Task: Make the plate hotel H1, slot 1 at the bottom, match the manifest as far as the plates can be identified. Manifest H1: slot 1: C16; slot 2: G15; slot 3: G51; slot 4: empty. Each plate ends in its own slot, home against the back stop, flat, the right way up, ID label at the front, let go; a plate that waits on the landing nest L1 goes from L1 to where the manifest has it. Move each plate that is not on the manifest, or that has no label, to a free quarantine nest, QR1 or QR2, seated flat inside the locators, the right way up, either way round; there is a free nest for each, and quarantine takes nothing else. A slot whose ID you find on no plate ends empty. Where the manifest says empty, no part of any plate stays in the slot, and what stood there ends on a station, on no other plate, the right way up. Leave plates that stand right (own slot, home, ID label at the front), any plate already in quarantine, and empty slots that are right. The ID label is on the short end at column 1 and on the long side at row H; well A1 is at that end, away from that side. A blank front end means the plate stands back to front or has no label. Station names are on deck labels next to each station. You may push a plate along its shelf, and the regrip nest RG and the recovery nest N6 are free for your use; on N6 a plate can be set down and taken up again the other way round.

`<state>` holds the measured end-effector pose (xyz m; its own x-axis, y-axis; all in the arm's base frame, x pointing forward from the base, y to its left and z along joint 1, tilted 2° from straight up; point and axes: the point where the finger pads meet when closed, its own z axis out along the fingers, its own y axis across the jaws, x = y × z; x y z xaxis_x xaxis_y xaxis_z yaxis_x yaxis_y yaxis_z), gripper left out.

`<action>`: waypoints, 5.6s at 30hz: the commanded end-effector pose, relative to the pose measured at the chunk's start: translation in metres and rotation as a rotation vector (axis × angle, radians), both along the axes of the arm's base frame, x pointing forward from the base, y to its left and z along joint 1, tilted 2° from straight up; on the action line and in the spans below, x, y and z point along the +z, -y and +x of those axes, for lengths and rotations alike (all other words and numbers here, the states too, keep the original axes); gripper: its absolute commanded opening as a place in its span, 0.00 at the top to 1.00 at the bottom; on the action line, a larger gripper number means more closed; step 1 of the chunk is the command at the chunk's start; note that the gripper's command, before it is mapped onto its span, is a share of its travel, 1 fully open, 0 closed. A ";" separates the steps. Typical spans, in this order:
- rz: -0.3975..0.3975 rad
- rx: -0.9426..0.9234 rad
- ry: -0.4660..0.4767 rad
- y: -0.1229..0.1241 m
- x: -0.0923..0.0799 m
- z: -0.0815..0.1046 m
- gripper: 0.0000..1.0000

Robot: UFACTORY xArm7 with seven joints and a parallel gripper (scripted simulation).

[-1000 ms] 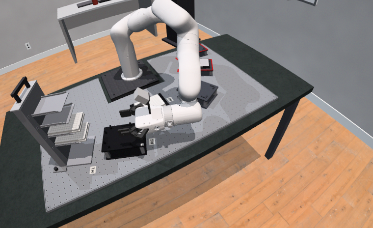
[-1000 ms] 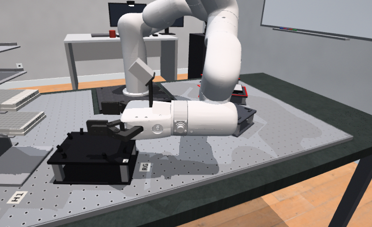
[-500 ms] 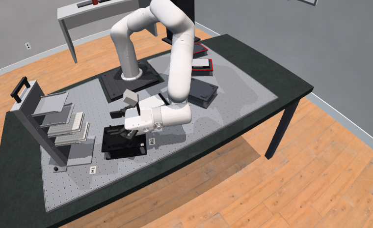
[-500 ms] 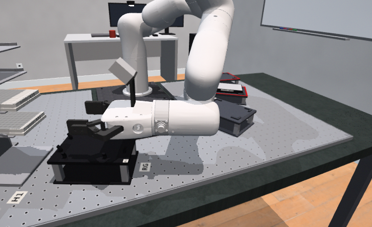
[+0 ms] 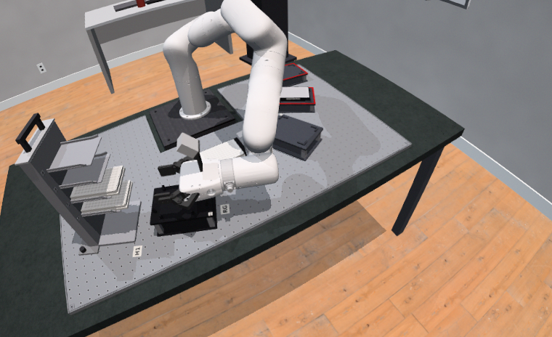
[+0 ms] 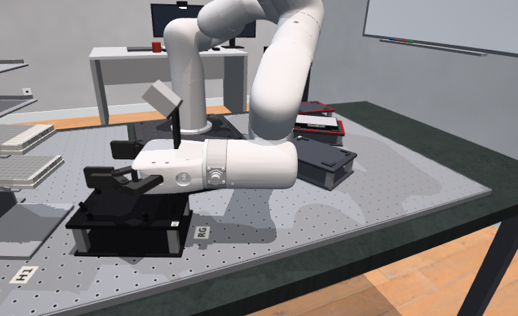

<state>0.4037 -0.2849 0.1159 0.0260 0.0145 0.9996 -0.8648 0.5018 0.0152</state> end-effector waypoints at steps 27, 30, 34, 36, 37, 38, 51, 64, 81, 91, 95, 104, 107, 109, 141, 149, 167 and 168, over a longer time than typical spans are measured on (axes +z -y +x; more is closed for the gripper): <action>-0.002 -0.001 0.003 0.032 0.003 -0.018 0.00; -0.002 -0.001 0.003 0.037 0.003 -0.021 0.00; -0.002 -0.001 0.003 0.041 0.003 -0.023 0.00; -0.002 -0.001 0.003 0.043 0.003 -0.024 0.00; -0.002 -0.001 0.003 0.044 0.003 -0.025 0.00; -0.002 -0.001 0.003 0.045 0.003 -0.026 0.00; -0.002 -0.001 0.003 0.061 0.004 -0.035 0.00; -0.002 -0.001 0.003 0.065 0.004 -0.037 0.00; -0.002 -0.001 0.003 0.073 0.004 -0.042 0.00; -0.002 -0.001 0.003 0.078 0.004 -0.045 0.00; -0.002 -0.001 0.003 0.080 0.004 -0.046 0.00; -0.002 -0.001 0.003 0.084 0.004 -0.048 0.00; -0.002 -0.001 0.003 0.086 0.004 -0.049 0.00; -0.002 -0.001 0.003 0.087 0.004 -0.050 0.00; -0.002 -0.001 0.003 0.087 0.004 -0.050 1.00; -0.002 -0.001 0.003 0.087 0.004 -0.050 1.00; -0.002 -0.001 0.003 0.087 0.004 -0.050 1.00; -0.002 -0.001 0.003 0.087 0.004 -0.050 1.00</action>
